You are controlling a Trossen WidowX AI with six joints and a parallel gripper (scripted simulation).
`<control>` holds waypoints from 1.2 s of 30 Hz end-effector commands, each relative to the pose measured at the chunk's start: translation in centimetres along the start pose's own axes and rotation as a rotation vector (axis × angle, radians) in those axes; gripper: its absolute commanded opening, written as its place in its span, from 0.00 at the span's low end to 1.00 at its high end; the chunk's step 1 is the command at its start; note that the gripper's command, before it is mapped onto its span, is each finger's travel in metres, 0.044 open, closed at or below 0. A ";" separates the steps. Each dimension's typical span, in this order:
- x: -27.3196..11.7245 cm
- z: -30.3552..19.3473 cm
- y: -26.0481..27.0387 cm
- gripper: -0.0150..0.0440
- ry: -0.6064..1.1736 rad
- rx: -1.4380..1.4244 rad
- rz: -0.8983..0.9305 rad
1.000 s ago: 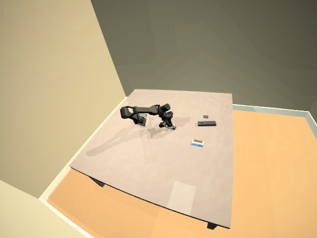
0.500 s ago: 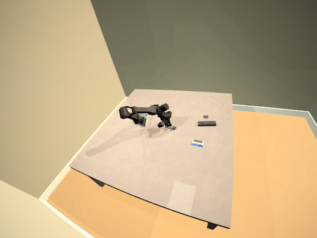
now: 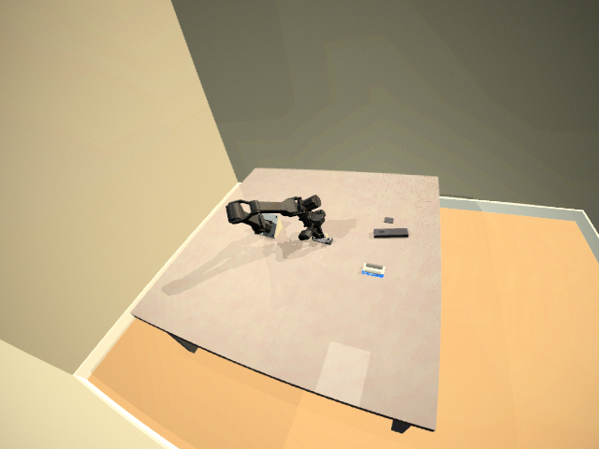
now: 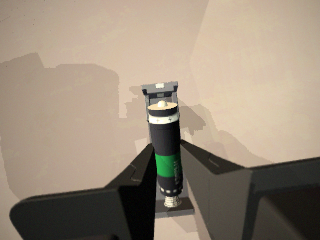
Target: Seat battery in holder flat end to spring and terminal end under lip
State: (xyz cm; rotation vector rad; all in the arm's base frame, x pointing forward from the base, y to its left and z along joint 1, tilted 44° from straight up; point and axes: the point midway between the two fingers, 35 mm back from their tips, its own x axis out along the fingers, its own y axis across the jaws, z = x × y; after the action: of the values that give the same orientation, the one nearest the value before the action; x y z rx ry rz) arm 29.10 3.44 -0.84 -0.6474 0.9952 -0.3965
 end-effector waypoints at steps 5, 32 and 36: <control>0.3 -0.2 0.3 0.36 0.051 -0.005 0.011; 1.1 0.2 0.5 0.36 0.199 0.000 0.017; 1.1 0.2 0.5 0.36 0.222 0.001 0.017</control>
State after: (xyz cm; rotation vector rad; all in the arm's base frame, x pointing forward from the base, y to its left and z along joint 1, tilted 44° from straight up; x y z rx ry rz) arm 30.12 3.17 -1.41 -0.6114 1.1790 -0.4608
